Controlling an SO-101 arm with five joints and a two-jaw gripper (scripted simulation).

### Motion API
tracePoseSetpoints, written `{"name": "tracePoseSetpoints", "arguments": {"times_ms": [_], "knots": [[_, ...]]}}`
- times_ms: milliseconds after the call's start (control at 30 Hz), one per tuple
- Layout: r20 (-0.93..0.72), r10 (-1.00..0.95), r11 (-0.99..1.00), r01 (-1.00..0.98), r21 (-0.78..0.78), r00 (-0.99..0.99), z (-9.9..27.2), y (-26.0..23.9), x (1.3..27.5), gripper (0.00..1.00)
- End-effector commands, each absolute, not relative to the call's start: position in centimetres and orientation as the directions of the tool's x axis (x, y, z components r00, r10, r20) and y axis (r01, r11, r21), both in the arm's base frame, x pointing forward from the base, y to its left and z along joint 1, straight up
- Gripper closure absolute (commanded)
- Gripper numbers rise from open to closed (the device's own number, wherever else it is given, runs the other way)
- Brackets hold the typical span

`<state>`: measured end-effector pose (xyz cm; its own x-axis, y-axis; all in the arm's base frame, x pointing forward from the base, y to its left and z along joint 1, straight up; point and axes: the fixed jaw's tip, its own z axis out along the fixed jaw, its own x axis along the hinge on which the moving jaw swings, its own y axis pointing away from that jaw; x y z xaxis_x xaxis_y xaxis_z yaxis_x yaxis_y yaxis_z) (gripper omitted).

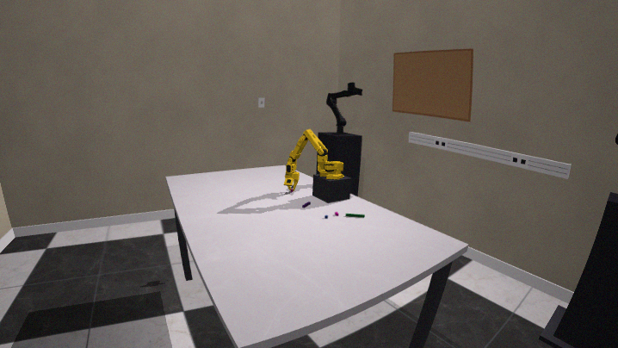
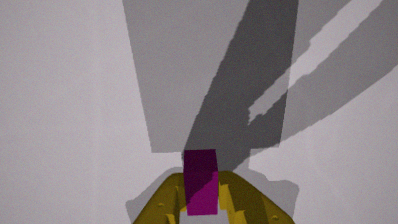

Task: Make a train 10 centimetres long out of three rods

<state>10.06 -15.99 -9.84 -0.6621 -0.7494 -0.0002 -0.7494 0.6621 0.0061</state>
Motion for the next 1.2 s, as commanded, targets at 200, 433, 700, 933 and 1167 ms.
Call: {"name": "tracePoseSetpoints", "arguments": {"times_ms": [200,433,700,933,1167], "knots": [[-0.001,-0.745,0.667,-0.745,0.002,-0.667,-9.99,-16.05,10.12,1.00],[-0.001,-0.745,0.667,-0.745,0.002,-0.667,-9.99,-16.05,10.12,0.96],[-0.001,-0.745,0.667,-0.745,0.002,-0.667,-9.99,-16.05,10.12,0.94],[-0.001,-0.745,0.667,-0.745,0.002,-0.667,-9.99,-16.05,10.12,0.93],[-0.001,-0.745,0.667,-0.745,0.002,-0.667,-9.99,-16.05,10.12,0.89]]}}
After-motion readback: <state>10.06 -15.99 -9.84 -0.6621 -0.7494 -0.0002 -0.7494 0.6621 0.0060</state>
